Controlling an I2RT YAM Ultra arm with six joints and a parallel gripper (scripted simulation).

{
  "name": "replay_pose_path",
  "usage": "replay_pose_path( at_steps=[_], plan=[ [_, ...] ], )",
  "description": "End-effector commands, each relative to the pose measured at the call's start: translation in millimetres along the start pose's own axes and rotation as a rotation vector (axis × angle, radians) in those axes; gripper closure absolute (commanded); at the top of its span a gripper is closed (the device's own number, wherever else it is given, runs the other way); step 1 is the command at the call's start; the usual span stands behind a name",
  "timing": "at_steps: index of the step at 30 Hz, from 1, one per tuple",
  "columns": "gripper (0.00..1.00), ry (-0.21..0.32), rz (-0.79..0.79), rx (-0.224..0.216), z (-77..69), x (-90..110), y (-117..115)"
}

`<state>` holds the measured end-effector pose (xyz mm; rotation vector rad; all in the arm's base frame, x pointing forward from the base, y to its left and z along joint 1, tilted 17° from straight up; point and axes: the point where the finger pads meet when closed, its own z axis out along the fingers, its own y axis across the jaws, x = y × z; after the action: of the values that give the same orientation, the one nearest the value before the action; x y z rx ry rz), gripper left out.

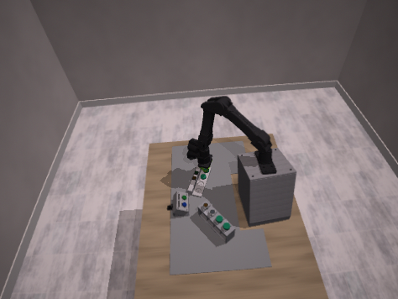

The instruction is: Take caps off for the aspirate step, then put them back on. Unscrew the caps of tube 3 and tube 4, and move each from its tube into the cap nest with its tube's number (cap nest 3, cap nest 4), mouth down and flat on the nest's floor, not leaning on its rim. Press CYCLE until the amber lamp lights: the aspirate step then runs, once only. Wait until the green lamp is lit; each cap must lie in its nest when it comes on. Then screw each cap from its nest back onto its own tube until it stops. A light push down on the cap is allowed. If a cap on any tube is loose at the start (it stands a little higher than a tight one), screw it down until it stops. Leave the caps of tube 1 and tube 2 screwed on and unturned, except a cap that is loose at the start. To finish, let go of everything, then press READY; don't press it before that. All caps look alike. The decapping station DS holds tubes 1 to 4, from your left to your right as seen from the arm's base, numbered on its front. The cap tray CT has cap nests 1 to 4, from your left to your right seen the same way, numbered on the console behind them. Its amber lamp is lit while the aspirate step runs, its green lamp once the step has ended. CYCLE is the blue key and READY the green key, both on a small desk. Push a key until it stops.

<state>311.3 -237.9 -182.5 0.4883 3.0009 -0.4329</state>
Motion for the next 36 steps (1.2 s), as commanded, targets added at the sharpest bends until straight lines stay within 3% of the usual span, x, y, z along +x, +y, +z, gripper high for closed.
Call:
replay_pose_path(
  at_steps=[1,14,15,29,34,36],
  plan=[
    [1.0,-0.028,0.005,0.007,-0.4,-11,-3],
    [1.0,-0.028,0.005,0.007,1.9,-13,-3],
    [0.53,-0.028,0.005,0.007,1.8,-13,-3],
    [0.53,-0.028,0.005,0.007,1.9,-13,-3],
    [0.53,-0.028,0.006,0.007,-23.1,-12,-3],
    [0.53,-0.028,0.006,0.007,-23.1,-12,-3]
  ],
)
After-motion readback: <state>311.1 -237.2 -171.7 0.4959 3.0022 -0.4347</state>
